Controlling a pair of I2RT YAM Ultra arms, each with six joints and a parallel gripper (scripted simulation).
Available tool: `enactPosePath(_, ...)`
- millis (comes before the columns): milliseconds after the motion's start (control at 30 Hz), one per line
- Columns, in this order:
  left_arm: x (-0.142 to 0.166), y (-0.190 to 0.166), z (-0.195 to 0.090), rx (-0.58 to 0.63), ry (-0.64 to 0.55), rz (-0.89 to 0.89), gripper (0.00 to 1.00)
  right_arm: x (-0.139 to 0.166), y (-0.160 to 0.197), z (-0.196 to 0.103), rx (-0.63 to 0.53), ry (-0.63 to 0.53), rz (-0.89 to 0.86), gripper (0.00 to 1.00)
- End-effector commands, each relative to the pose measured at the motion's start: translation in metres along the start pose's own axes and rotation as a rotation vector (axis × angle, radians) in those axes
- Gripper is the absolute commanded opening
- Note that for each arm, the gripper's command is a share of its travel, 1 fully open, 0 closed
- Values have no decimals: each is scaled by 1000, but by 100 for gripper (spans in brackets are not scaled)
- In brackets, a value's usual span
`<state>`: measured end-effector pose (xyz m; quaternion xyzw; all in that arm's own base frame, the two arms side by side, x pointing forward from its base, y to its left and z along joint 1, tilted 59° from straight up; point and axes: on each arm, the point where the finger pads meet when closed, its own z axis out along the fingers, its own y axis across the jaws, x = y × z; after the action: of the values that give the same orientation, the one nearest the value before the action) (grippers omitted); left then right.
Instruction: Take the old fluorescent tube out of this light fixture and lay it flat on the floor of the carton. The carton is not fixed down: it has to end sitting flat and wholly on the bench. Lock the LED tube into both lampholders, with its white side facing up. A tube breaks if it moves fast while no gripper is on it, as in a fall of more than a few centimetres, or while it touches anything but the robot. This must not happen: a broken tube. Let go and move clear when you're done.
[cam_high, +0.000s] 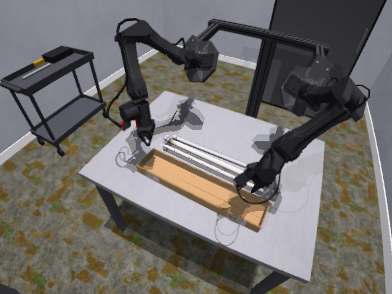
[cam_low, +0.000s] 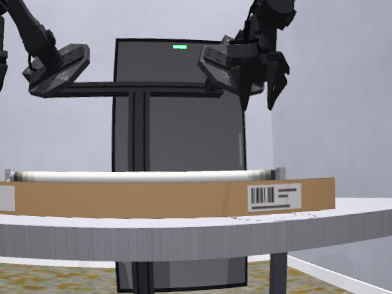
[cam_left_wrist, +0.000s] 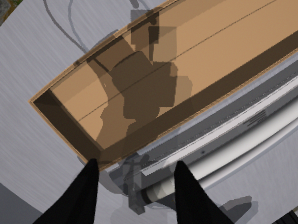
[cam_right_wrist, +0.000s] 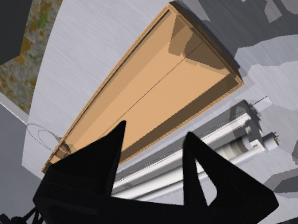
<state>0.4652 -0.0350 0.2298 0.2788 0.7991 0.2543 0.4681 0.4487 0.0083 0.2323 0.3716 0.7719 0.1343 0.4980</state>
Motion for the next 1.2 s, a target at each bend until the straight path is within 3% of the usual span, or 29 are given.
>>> enactPosePath(0, 8, -26, 17, 13, 101, 255, 49, 26, -19, 18, 157, 35, 217, 49)
enactPosePath(100, 19, -50, 31, 31, 155, 409, 49, 44, -34, 32, 231, 12, 336, 49)
enactPosePath(133, 2, -33, 26, -16, 137, 416, 49, 31, -20, 28, 200, -9, 362, 49)
enactPosePath(200, 2, -33, 26, -16, 137, 416, 49, 31, -20, 28, 200, -9, 362, 49)
enactPosePath(233, 19, -59, 33, 47, 174, 472, 49, 54, -38, 36, 266, 30, 342, 49)
enactPosePath(367, 39, -92, 47, 102, 257, 695, 49, 77, -59, 47, 371, -1, 462, 49)
enactPosePath(400, 68, -120, 49, 153, 288, 743, 49, 91, -71, 51, 426, -8, 491, 49)
enactPosePath(500, 51, -119, 58, 132, 313, 900, 49, 97, -77, 56, 464, -69, 589, 49)
enactPosePath(567, 60, -133, 60, 163, 338, 986, 49, 106, -83, 60, 488, -76, 599, 49)
enactPosePath(767, 57, -142, 62, 168, 326, 1004, 49, 118, -93, 62, 523, -72, 581, 49)
enactPosePath(833, 40, -133, 58, 136, 281, 940, 49, 104, -74, 53, 460, -65, 582, 49)
enactPosePath(867, 80, -165, 56, 246, 325, 977, 49, 129, -96, 63, 533, -30, 516, 49)
enactPosePath(900, 84, -167, 56, 255, 332, 984, 49, 131, -100, 63, 543, -29, 515, 49)
enactPosePath(967, 83, -167, 57, 254, 327, 977, 49, 140, -117, 57, 579, -21, 492, 49)
enactPosePath(1033, 65, -159, 61, 215, 298, 949, 49, 134, -108, 58, 557, -26, 504, 49)
enactPosePath(1133, 70, -153, 78, 208, 300, 953, 49, 131, -104, 56, 545, -29, 511, 49)
enactPosePath(1167, 73, -155, 80, 211, 301, 956, 49, 131, -121, 72, 552, -37, 519, 49)
